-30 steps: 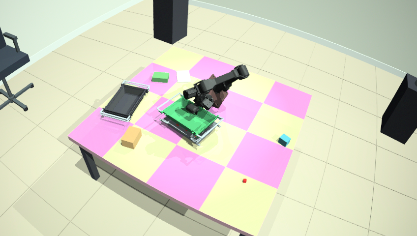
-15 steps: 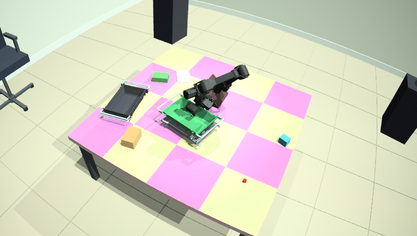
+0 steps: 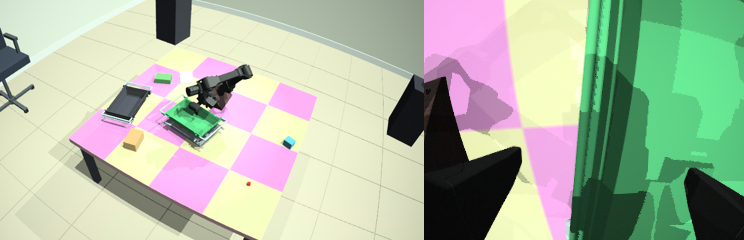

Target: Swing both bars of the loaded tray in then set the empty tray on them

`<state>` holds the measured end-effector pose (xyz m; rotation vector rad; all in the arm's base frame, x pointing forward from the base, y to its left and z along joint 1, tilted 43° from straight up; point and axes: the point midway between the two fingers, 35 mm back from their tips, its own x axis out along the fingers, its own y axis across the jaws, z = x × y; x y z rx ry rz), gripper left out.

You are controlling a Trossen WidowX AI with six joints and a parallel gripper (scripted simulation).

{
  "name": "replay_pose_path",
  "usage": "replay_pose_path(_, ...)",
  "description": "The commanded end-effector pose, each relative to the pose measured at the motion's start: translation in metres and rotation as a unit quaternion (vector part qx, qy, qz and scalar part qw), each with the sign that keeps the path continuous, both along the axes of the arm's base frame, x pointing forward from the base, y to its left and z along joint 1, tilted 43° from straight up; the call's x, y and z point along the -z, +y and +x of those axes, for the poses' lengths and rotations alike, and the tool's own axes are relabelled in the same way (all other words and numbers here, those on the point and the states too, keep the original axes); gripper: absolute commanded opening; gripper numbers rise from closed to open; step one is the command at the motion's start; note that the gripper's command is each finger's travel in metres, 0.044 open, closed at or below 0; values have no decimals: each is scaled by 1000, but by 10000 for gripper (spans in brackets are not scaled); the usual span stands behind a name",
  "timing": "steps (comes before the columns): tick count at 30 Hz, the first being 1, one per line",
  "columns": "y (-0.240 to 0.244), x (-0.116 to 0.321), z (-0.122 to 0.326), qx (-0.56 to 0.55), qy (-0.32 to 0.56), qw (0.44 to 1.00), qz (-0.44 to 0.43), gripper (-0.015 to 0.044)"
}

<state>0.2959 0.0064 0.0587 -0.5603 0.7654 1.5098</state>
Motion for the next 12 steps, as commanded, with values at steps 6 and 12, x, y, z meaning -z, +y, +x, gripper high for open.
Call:
replay_pose_path(6,-34,-35,6,7,3,1000,-2,440)
replay_pose_path(12,-54,-59,4,12,6,1000,-1,440)
